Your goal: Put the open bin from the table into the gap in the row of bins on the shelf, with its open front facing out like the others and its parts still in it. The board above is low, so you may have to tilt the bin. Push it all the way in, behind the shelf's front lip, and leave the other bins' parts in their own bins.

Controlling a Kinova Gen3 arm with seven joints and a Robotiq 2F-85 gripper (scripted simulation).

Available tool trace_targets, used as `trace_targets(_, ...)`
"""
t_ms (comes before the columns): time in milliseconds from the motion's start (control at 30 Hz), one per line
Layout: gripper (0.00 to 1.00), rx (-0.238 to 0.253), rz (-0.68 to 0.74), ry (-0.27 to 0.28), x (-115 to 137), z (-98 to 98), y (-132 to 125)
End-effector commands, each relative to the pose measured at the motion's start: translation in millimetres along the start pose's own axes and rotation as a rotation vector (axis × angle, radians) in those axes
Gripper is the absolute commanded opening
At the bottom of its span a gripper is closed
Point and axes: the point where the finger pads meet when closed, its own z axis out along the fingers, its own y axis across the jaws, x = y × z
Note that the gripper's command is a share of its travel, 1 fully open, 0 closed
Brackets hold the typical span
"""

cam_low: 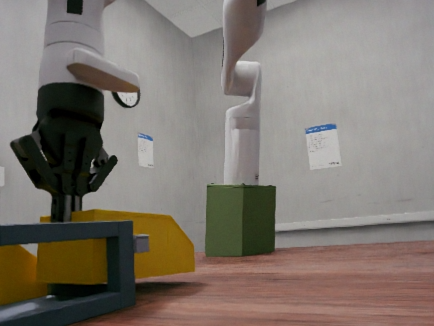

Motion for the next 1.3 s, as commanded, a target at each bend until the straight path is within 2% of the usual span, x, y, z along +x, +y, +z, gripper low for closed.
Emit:
trace_targets(0,0.1,-0.003,0.0,0.001,0.2,-1.7,1.3)
trace_targets(167,0.1,-0.032,0.0,0.001,0.2,-1.6,0.2)
trace_targets(567,0.1,-0.032,0.0,0.001,0.2,-1.6,0.2)
trace_targets(733,0.1,-0.061,0.0,0.001,0.2,-1.4,-0.9)
trace_targets(1133,0.1,-0.061,0.0,0.001,0.2,-1.4,-0.9)
trace_targets(1267,0.1,-0.078,0.0,0.001,0.2,-1.1,-1.8)
